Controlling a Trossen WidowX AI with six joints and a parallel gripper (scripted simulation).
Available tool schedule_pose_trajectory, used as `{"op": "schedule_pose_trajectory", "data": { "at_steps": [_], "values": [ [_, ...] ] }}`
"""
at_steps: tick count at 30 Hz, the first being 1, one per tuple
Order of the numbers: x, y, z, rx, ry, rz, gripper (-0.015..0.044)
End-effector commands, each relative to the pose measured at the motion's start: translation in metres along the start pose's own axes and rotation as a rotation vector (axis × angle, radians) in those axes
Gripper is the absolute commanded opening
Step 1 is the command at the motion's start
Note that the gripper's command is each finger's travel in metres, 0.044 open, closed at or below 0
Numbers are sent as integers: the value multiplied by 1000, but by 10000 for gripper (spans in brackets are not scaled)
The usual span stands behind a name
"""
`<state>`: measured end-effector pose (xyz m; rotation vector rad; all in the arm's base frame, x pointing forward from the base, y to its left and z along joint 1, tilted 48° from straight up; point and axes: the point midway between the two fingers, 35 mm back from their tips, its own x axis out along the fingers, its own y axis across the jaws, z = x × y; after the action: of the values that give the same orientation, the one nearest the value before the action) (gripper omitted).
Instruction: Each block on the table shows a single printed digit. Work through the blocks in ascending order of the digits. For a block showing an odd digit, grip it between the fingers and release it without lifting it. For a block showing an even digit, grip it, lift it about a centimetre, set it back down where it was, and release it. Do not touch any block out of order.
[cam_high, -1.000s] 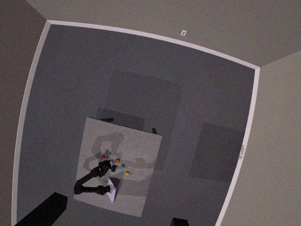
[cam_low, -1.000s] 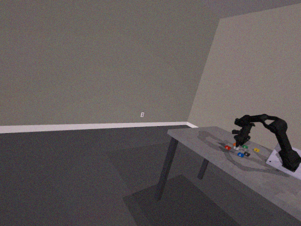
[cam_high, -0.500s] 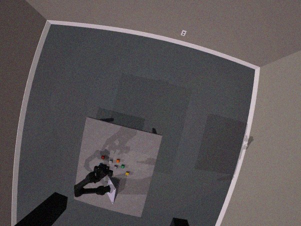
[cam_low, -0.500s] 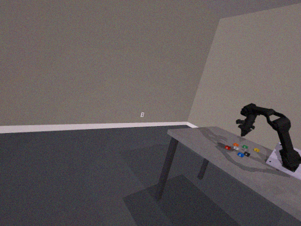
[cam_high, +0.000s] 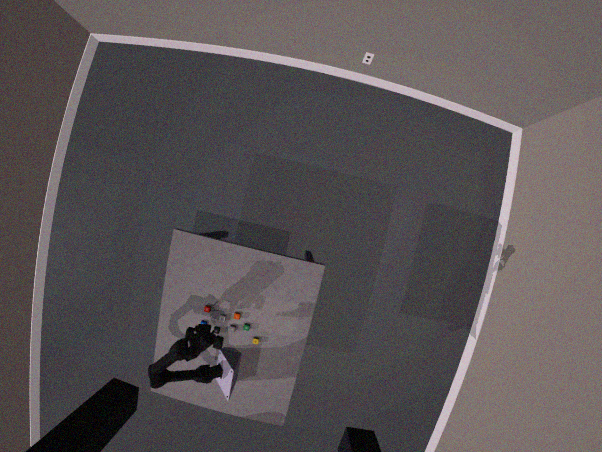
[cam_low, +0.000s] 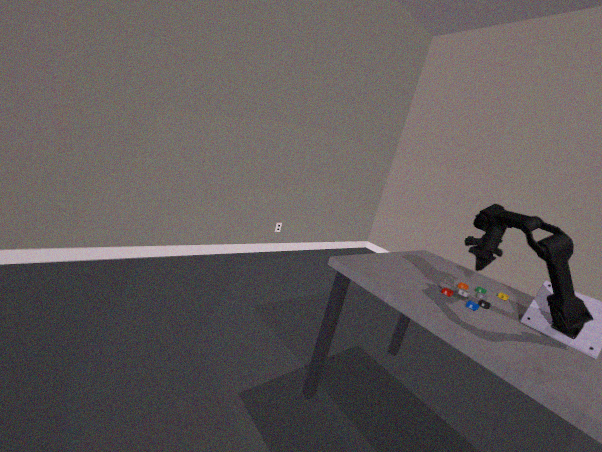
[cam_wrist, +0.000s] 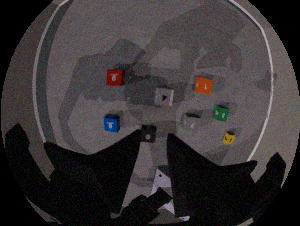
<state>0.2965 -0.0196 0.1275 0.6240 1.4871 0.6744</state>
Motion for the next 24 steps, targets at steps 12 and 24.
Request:
{"op": "schedule_pose_trajectory", "data": {
  "at_steps": [12,24],
  "values": [
    [0,89,-61,-2,-59,-13,120],
    [81,90,-59,-17,13,13,383]
  ]
}}
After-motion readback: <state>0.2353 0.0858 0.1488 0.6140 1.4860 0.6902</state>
